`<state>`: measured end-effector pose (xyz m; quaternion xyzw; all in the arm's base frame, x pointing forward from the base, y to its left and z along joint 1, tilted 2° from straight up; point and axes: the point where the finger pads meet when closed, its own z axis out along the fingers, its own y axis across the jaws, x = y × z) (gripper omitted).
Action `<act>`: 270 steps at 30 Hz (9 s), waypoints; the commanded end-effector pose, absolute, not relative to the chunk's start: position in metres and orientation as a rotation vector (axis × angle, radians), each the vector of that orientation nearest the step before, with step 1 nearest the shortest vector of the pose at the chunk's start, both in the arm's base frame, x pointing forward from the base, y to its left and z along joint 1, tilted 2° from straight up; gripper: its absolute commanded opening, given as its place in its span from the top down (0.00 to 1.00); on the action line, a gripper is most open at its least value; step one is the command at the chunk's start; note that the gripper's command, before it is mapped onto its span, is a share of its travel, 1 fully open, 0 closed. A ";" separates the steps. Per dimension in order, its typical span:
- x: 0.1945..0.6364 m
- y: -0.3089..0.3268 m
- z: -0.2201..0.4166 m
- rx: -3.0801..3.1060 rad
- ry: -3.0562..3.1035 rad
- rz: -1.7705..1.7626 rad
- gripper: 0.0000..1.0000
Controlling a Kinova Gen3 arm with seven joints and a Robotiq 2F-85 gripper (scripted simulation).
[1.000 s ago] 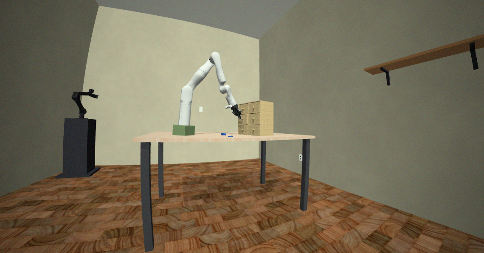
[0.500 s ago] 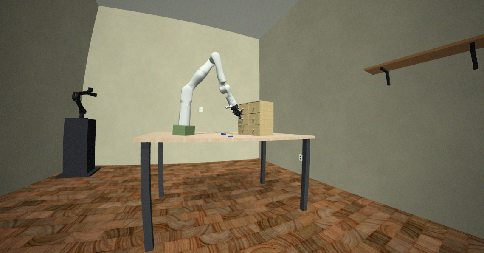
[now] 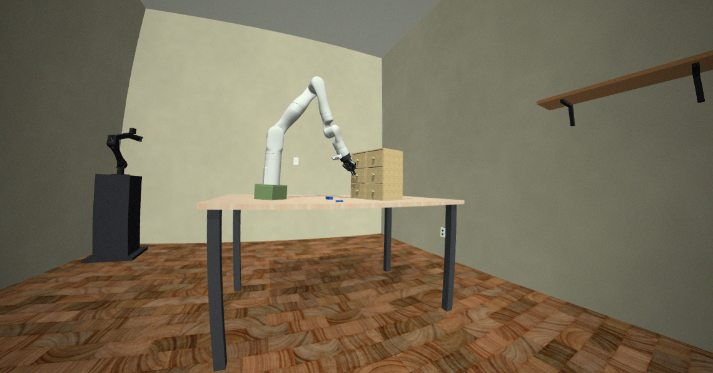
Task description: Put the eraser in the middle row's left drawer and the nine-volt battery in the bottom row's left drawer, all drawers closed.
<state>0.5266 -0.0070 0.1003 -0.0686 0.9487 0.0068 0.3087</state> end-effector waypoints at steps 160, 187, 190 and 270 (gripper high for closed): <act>0.431 -0.018 0.177 -0.182 2.505 0.018 1.00; 0.430 -0.018 0.180 -0.182 2.506 0.019 1.00; 0.429 -0.017 0.180 -0.182 2.507 0.020 1.00; 0.414 -0.019 0.200 -0.190 2.628 0.011 1.00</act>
